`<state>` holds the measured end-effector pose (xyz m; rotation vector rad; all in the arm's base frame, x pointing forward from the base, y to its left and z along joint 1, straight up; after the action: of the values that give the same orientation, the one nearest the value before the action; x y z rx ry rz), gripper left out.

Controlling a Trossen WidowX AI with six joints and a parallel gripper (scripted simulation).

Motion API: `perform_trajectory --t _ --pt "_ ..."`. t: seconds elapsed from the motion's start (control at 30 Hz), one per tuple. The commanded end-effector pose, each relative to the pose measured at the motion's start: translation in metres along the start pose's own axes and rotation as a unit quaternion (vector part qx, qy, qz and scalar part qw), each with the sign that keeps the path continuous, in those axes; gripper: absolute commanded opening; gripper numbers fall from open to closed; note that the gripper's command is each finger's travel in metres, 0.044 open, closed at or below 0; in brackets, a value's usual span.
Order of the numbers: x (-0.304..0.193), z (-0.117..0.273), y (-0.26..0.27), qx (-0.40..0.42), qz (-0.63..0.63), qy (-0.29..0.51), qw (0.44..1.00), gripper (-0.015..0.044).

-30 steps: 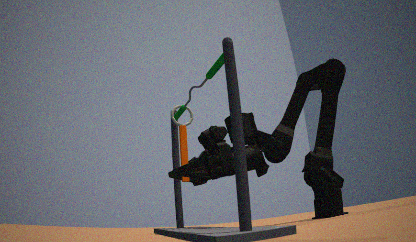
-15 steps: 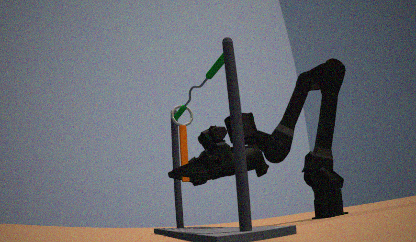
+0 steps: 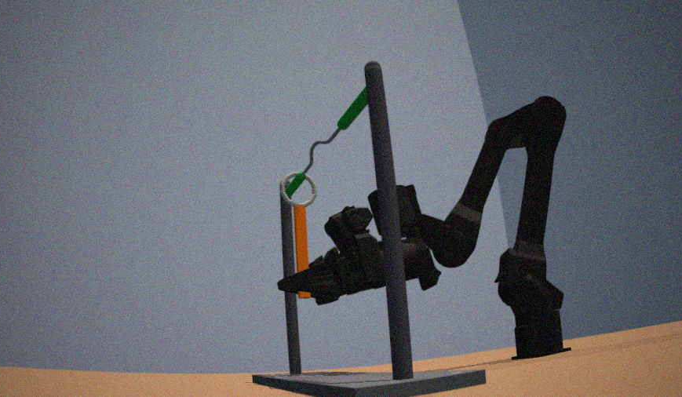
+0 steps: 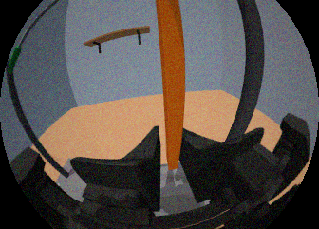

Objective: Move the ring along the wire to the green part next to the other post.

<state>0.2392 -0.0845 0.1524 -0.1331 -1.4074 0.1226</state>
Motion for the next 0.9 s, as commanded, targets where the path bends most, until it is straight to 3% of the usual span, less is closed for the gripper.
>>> perform_trajectory --t 0.0,0.2,0.87 --pt "0.000 0.000 0.000 0.000 0.000 0.000 1.000 -0.0011" --pt "0.000 0.000 0.000 0.000 0.000 0.000 1.000 -0.0150" --pt "0.013 0.002 -0.002 0.003 0.004 -0.001 1.000 -0.0150"
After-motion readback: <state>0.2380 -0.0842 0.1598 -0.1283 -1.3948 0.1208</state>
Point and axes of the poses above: the point midway between the two fingers, 35 mm back from their tips, its own z axis back along the fingers, its own y axis across the jaws, x = y × z, the point moved 7 cm from there along z, back along the fingers, and after that the axes turned 9 degrees about z, right-handed, at the moved point
